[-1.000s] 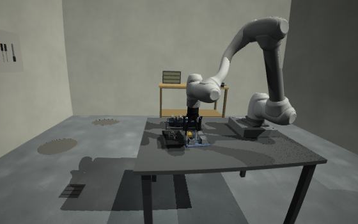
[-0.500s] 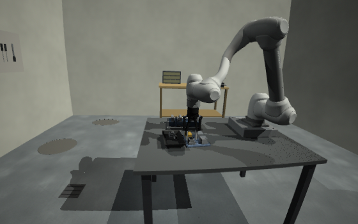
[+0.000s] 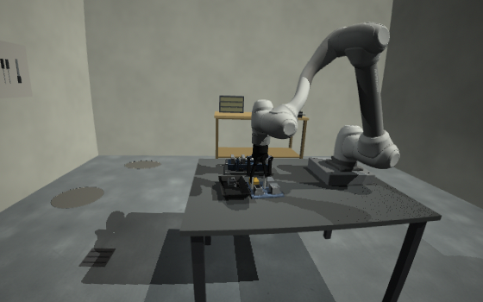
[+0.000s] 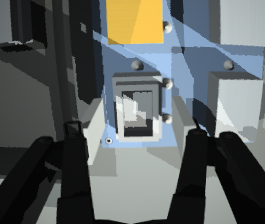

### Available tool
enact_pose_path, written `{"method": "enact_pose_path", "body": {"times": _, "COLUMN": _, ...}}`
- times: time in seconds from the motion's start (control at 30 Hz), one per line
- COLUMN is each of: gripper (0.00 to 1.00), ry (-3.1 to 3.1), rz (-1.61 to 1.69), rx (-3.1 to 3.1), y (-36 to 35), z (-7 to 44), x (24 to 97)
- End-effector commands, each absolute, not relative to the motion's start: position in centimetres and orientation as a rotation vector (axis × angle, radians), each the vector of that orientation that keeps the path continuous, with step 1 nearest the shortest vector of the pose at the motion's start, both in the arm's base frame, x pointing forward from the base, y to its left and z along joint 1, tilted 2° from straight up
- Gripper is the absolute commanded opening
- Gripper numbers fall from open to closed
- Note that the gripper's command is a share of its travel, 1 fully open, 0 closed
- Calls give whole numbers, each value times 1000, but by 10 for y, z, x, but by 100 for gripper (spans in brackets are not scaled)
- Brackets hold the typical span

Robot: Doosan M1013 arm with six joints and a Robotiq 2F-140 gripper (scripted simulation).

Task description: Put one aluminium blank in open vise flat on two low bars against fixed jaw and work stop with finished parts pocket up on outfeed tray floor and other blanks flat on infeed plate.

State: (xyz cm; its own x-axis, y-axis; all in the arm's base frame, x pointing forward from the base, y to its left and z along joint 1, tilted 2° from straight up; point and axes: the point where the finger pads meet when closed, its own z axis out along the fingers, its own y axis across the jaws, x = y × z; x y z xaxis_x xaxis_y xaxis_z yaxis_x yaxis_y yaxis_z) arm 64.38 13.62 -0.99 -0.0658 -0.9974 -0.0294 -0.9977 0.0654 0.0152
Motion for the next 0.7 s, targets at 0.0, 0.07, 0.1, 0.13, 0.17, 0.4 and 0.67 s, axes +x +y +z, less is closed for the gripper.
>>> {"method": "enact_pose_path", "body": {"times": 0.0, "gripper": 40, "ry": 2287, "rz": 55, "rx": -2135, "y": 138, "z": -13, "x": 643}}
{"method": "enact_pose_path", "body": {"times": 0.07, "gripper": 40, "ry": 2287, "rz": 55, "rx": -2135, "y": 138, "z": -13, "x": 643}}
{"method": "enact_pose_path", "body": {"times": 0.1, "gripper": 40, "ry": 2287, "rz": 55, "rx": -2135, "y": 138, "z": -13, "x": 643}}
{"method": "enact_pose_path", "body": {"times": 0.13, "gripper": 40, "ry": 2287, "rz": 55, "rx": -2135, "y": 138, "z": -13, "x": 643}}
{"method": "enact_pose_path", "body": {"times": 0.17, "gripper": 40, "ry": 2287, "rz": 55, "rx": -2135, "y": 138, "z": -13, "x": 643}}
{"method": "enact_pose_path", "body": {"times": 0.4, "gripper": 0, "ry": 2287, "rz": 55, "rx": -2135, "y": 138, "z": -13, "x": 643}}
{"method": "enact_pose_path", "body": {"times": 0.67, "gripper": 0, "ry": 2287, "rz": 55, "rx": -2135, "y": 138, "z": -13, "x": 643}}
